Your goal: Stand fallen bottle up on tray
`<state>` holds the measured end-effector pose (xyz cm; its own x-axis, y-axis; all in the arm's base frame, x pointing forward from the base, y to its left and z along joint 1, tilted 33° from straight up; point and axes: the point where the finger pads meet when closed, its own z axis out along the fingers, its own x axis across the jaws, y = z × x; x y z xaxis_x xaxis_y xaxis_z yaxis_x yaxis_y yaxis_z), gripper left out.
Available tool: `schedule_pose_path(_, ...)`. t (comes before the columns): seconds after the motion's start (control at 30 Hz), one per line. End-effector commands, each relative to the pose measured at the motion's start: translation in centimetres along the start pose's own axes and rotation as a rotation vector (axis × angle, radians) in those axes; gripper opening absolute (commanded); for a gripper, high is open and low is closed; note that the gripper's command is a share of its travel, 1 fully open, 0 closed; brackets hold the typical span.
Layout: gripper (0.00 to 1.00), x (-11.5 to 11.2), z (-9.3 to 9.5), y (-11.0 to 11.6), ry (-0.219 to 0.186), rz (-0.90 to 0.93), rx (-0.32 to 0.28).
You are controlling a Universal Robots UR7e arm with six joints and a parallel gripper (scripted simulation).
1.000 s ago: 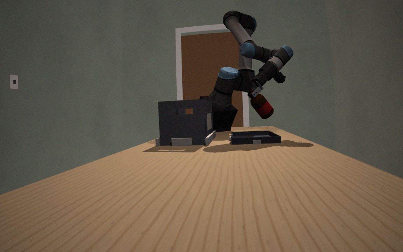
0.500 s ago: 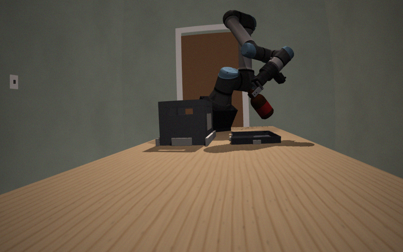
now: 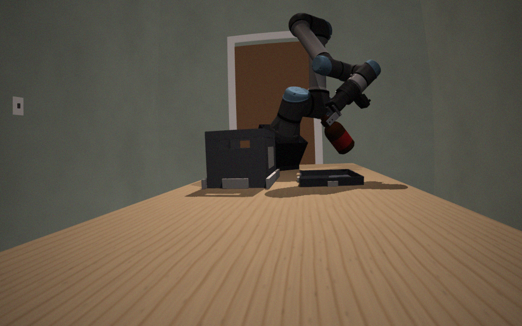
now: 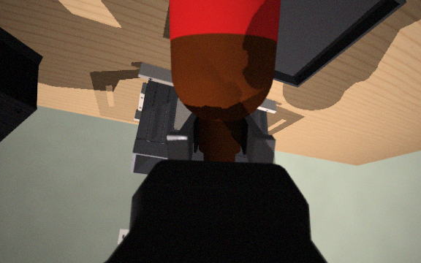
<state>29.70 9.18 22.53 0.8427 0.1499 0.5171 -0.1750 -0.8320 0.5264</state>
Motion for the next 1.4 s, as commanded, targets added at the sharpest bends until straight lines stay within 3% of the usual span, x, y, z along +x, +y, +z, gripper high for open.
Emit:
schedule_pose_path(0.0, 0.00, 0.04, -0.02, 0.02, 0.001, 0.001, 0.000)
schedule_pose_path(0.73, 0.00, -0.01, 0.01, 0.02, -0.002, 0.001, -0.010)
schedule_pose_path(1.37, 0.00, -0.17, 0.10, 0.00, -0.012, 0.004, -0.112)
